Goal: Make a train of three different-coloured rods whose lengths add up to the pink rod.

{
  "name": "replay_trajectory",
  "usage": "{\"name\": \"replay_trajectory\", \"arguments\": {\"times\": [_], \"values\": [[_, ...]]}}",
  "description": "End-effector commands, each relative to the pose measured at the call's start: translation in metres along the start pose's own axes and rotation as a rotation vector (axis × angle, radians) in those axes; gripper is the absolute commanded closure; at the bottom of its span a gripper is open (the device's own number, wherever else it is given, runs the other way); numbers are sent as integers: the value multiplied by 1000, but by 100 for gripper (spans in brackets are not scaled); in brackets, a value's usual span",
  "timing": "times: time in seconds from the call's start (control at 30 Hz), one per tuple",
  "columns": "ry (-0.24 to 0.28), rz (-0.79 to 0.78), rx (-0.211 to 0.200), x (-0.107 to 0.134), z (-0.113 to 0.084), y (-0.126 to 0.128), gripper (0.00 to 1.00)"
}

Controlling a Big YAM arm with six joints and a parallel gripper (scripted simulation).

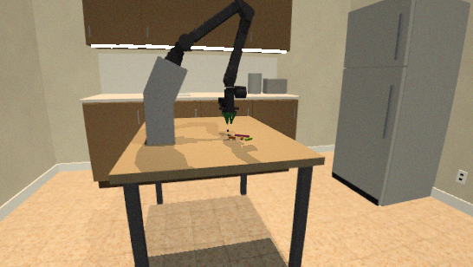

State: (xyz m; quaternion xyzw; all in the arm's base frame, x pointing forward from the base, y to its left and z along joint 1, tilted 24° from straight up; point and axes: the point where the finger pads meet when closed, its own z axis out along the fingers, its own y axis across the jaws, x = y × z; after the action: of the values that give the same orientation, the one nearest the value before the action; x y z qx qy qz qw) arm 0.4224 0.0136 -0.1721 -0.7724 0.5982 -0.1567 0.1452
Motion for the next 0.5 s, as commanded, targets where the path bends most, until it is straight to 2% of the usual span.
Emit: {"name": "replay_trajectory", "arguments": {"times": [0.0,0.47], "values": [[0,-1,-9,2,-1,8,77],[-1,-2,-11,2,2,8,77]]}}
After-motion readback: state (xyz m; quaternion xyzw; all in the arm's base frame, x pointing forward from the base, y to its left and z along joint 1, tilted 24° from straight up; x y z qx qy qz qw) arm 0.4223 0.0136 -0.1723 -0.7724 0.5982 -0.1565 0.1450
